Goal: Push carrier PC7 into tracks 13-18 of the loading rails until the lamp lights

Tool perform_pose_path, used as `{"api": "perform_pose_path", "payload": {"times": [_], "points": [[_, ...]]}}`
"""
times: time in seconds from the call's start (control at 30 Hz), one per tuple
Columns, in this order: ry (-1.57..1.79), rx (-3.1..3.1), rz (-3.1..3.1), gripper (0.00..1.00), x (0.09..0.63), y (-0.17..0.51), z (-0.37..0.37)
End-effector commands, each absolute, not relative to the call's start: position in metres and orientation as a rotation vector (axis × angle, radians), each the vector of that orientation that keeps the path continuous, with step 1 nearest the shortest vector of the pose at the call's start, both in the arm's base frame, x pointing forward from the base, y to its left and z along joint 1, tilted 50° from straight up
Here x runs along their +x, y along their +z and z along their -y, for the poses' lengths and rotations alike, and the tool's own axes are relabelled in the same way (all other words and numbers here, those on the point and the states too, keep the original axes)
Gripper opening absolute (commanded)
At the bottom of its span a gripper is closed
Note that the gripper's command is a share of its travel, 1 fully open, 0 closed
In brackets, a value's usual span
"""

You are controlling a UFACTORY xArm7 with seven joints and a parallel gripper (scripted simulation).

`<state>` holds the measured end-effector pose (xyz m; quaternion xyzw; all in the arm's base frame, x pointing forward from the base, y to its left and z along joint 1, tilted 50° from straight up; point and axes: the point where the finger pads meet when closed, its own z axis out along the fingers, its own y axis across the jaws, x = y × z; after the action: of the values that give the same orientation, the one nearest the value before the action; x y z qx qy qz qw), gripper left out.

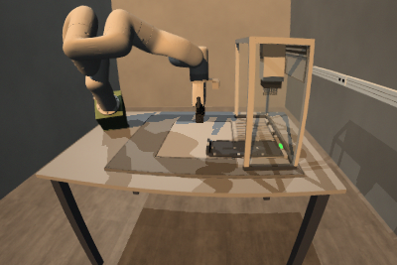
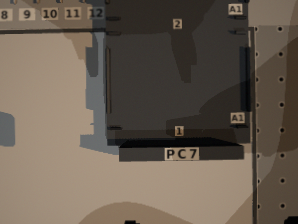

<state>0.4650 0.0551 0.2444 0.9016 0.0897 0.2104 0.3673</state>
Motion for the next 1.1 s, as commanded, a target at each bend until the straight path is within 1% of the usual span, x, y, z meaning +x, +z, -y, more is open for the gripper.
{"api": "perform_pose_path", "payload": {"times": [0.0, 1.07], "points": [[0.545, 2.316, -0.233, 0.82, 0.4632, 0.2485, -0.0599], [0.545, 2.316, -0.233, 0.82, 0.4571, 0.2572, -0.0683]]}}
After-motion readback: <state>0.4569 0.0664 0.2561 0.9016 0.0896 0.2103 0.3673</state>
